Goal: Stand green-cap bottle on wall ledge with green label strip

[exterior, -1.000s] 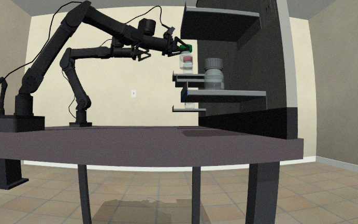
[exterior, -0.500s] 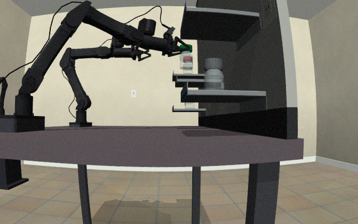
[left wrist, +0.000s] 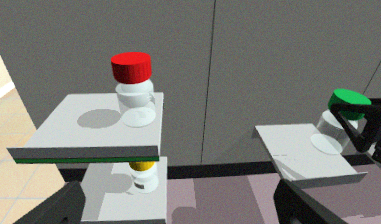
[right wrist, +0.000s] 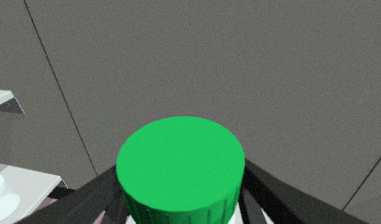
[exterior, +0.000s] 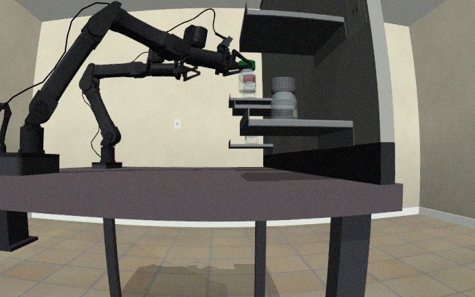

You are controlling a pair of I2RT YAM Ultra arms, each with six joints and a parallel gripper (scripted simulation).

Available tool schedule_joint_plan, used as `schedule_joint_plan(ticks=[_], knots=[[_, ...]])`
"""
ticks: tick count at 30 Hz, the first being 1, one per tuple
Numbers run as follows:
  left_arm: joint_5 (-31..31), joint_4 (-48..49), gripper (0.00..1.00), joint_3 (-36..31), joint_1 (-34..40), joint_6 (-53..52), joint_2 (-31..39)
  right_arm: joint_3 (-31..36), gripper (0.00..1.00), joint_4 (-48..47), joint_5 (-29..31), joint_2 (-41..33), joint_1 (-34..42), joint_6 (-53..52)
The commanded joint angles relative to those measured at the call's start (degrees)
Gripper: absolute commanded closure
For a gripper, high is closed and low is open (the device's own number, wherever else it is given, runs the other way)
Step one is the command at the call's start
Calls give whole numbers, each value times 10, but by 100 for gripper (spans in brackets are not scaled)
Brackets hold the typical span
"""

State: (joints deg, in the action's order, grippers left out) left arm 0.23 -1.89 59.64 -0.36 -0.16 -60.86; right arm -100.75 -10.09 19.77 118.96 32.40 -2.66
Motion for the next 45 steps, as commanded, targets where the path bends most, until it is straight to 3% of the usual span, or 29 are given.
schedule_joint_plan(ticks=[1,17,31,34,35,45], knots=[[-2,22,0,7,3,2,11,6,50,-47,-6,-10,-4,2],[-2,22,0,7,3,2,11,86,50,-130,-7,13,-5,6],[-2,22,0,7,3,2,11,81,50,-124,-2,10,-2,3],[-2,22,0,7,3,2,11,81,16,-124,-2,10,-2,4],[-2,22,0,7,3,2,11,81,11,-125,-2,11,-2,4],[-2,22,0,7,3,2,11,120,11,-144,-2,-20,5,-4]])
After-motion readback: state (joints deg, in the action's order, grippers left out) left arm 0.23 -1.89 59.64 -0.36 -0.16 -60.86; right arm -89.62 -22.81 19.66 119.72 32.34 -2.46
